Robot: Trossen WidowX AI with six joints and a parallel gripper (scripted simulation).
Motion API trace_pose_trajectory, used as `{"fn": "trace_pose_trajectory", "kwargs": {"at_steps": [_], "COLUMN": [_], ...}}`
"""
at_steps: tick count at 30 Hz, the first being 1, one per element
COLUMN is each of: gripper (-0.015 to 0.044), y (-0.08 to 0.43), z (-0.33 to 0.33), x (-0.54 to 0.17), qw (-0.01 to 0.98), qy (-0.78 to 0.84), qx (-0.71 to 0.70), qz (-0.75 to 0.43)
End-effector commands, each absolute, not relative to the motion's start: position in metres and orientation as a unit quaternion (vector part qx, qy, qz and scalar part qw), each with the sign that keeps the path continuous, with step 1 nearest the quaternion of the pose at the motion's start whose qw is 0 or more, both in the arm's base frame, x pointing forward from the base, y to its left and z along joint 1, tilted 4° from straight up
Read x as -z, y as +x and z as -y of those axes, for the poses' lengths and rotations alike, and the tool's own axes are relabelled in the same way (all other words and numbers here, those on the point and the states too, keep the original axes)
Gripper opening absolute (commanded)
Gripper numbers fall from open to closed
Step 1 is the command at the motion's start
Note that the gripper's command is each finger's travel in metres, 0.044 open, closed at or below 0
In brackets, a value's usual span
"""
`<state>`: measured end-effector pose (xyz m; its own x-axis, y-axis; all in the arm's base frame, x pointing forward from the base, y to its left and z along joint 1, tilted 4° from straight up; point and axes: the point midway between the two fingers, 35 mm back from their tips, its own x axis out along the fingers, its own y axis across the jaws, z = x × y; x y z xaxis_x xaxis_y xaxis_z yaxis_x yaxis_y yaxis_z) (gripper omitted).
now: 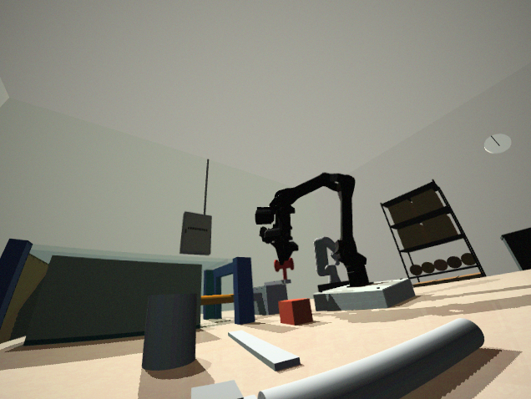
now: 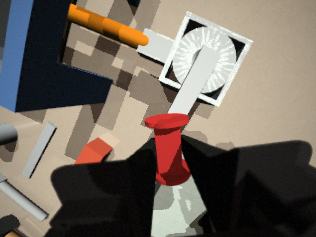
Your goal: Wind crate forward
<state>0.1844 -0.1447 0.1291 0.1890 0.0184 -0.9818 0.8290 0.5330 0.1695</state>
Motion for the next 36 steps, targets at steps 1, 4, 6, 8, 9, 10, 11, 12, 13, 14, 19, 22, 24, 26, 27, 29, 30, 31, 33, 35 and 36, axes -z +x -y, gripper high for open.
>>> {"fn": "trace_pose_trajectory", "kwargs": {"at_steps": [1,4,6,8,9,10,11,12,13,14,19,22,24,26,27,29,30,31,33,35,36], "gripper": [0.0000,0.0000,0.0000,0.0000,0.0000,0.0000,0.0000,0.0000,0.0000,0.0000,0.0000,0.0000,0.0000,0.0000,0.0000,0.0000,0.0000,0.0000,0.0000,0.0000,0.0000], "y": [0.159,0.157,0.157,0.157,0.157,0.156,0.155,0.155,0.155,0.155,0.150,0.147,0.145,0.143,0.142,0.140,0.139,0.138,0.136,0.134,0.133], "z": [0.150,0.151,0.151,0.151,0.151,0.152,0.152,0.152,0.152,0.152,0.154,0.156,0.157,0.158,0.158,0.160,0.160,0.161,0.162,0.163,0.164], "x": [-0.103,-0.102,-0.102,-0.102,-0.102,-0.102,-0.102,-0.102,-0.102,-0.102,-0.102,-0.102,-0.102,-0.101,-0.101,-0.101,-0.101,-0.101,-0.101,-0.101,-0.101], "qw": [0.625,0.625,0.625,0.625,0.625,0.625,0.625,0.625,0.625,0.625,0.625,0.625,0.625,0.625,0.625,0.625,0.625,0.625,0.625,0.625,0.625], "qy": [0.375,0.375,0.375,0.375,0.375,0.375,0.375,0.375,0.375,0.375,0.375,0.375,0.375,0.375,0.375,0.375,0.375,0.375,0.374,0.374,0.374], "qx": [0.335,0.335,0.335,0.335,0.335,0.335,0.335,0.335,0.335,0.335,0.335,0.335,0.335,0.336,0.336,0.336,0.336,0.336,0.336,0.336,0.336], "qz": [-0.597,-0.597,-0.597,-0.597,-0.597,-0.597,-0.597,-0.597,-0.597,-0.597,-0.597,-0.597,-0.597,-0.597,-0.597,-0.597,-0.597,-0.597,-0.597,-0.597,-0.597]}}
